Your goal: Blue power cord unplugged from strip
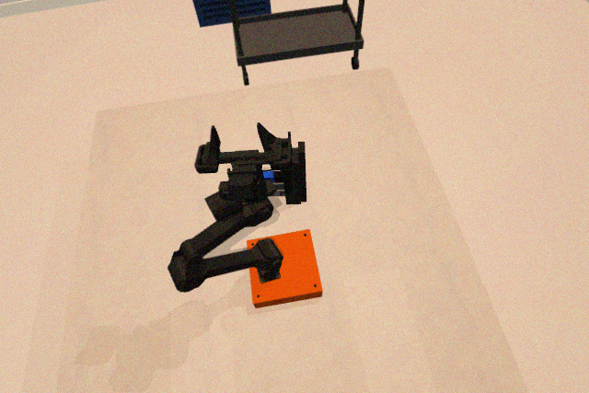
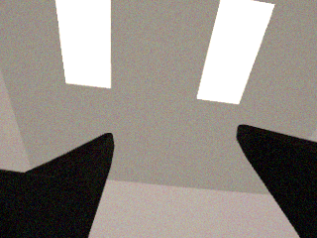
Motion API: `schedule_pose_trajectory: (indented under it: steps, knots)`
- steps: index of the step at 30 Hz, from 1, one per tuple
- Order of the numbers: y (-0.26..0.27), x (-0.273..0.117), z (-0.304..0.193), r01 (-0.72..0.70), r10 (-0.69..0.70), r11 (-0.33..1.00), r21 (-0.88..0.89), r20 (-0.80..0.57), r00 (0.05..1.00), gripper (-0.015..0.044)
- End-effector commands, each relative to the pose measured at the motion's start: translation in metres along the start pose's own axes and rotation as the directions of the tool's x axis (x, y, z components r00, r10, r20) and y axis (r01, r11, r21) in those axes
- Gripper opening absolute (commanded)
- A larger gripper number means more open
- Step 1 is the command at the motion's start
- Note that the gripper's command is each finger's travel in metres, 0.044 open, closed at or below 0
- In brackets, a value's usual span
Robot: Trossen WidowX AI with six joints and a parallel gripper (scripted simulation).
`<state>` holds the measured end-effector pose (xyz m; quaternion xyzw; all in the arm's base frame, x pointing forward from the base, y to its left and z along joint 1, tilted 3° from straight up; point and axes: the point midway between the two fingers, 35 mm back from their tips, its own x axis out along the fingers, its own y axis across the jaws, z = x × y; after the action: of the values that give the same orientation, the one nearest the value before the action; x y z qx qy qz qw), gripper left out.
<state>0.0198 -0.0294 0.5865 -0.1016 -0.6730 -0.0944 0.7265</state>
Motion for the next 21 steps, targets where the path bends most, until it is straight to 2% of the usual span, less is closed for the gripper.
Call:
schedule_pose_trajectory:
  steps: [1,5,9,15,21]
  knots:
    - [-0.001,0.000,-0.001,0.004,-0.004,1.000,-0.002,-0.003,1.000,0.0374]
    - [-0.030,0.003,-0.022,0.104,-0.107,0.993,-0.048,-0.074,0.991,0.0269]
    - [-0.075,0.000,-0.069,0.239,-0.268,0.960,-0.146,-0.228,0.936,0.0164]
    - [-0.119,-0.027,-0.152,0.295,-0.420,0.902,-0.314,-0.494,0.761,0.0160]
    - [-0.130,-0.076,-0.236,0.169,-0.449,0.889,-0.425,-0.743,0.496,0.0160]
